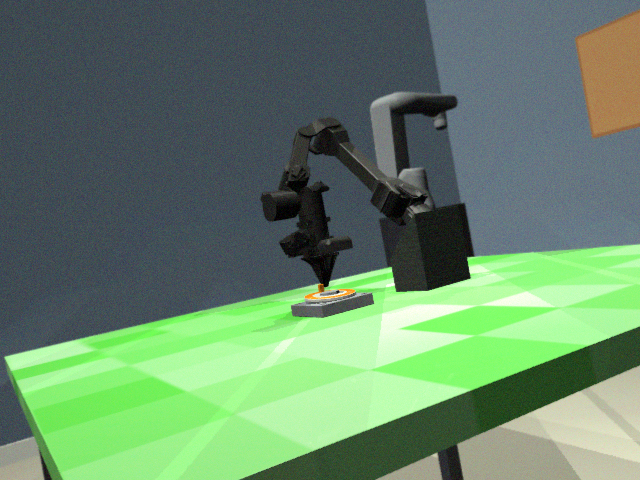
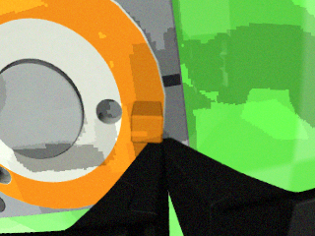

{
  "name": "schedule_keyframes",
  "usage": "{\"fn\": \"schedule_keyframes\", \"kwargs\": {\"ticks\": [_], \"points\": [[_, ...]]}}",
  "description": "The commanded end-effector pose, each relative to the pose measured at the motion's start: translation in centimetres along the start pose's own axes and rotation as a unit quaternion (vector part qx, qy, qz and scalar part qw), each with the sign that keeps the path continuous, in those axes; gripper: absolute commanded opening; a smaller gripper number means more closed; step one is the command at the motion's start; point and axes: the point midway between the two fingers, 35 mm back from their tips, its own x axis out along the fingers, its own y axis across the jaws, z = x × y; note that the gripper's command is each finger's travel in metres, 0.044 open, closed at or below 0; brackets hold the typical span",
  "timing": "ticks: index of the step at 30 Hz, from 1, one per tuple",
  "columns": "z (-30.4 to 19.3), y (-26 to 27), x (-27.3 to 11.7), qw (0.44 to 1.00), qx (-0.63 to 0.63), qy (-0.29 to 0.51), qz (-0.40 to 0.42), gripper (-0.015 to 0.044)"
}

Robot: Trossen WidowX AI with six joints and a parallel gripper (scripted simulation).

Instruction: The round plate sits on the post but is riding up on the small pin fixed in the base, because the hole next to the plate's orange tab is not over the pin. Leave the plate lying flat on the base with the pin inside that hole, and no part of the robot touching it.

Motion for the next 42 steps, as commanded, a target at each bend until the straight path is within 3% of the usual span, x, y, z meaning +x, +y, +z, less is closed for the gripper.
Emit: {"fn": "schedule_keyframes", "kwargs": {"ticks": [1,13,24,42], "points": [[0.3,-0.1,0.0,1.0,-0.001,-0.001,-0.001,0.0],[1.0,-0.3,0.0,1.0,-0.001,-0.001,-0.001,0.0],[0.8,-0.1,-4.7,1.0,-0.001,-0.001,0.0,0.0],[0.9,0.0,-4.1,1.0,-0.005,-0.001,-0.001,0.0]]}}
